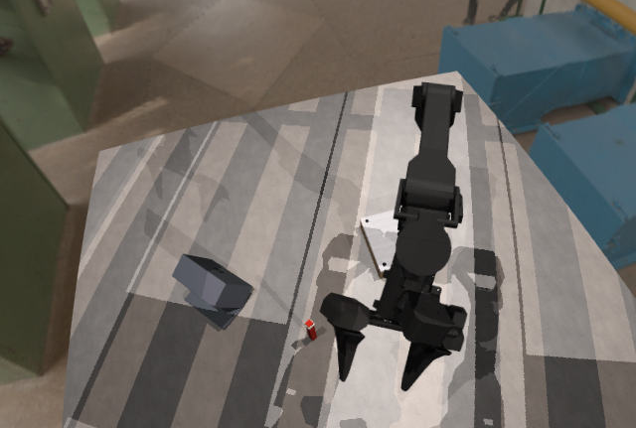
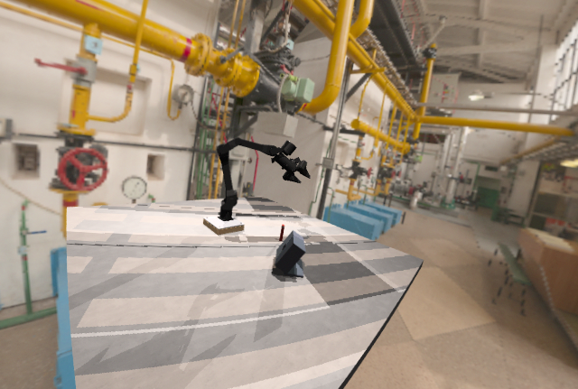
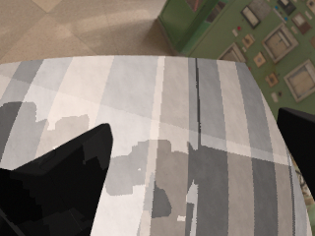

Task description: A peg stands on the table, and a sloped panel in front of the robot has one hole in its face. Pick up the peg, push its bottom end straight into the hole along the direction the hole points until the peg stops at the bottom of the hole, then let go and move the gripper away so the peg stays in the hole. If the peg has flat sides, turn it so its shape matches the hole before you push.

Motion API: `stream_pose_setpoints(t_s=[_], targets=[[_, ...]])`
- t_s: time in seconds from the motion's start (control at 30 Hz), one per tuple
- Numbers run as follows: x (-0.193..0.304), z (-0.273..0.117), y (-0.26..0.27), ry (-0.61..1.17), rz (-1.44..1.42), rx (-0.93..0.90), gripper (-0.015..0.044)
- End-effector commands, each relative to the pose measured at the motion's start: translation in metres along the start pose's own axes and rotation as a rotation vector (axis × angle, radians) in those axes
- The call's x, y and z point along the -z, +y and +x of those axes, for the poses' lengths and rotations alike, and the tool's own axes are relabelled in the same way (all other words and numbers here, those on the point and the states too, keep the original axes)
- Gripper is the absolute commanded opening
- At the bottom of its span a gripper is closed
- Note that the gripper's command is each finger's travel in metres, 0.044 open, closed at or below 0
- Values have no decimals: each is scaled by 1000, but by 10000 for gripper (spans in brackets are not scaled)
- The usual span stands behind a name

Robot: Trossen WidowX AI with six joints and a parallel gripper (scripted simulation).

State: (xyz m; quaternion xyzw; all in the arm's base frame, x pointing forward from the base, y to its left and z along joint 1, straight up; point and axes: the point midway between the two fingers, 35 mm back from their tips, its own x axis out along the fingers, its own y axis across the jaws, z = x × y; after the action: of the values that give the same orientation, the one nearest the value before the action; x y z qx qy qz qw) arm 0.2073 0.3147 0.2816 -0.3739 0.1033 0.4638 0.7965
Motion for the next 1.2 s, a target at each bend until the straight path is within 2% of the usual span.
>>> stream_pose_setpoints(t_s=[0.0, 0.57, 1.17], targets=[[18, 10, -4, 77, 62, -19, 440], [118, 38, -21, 466, 368, -71, 440], [212, 34, -32, 842, 726, -85, 440]])
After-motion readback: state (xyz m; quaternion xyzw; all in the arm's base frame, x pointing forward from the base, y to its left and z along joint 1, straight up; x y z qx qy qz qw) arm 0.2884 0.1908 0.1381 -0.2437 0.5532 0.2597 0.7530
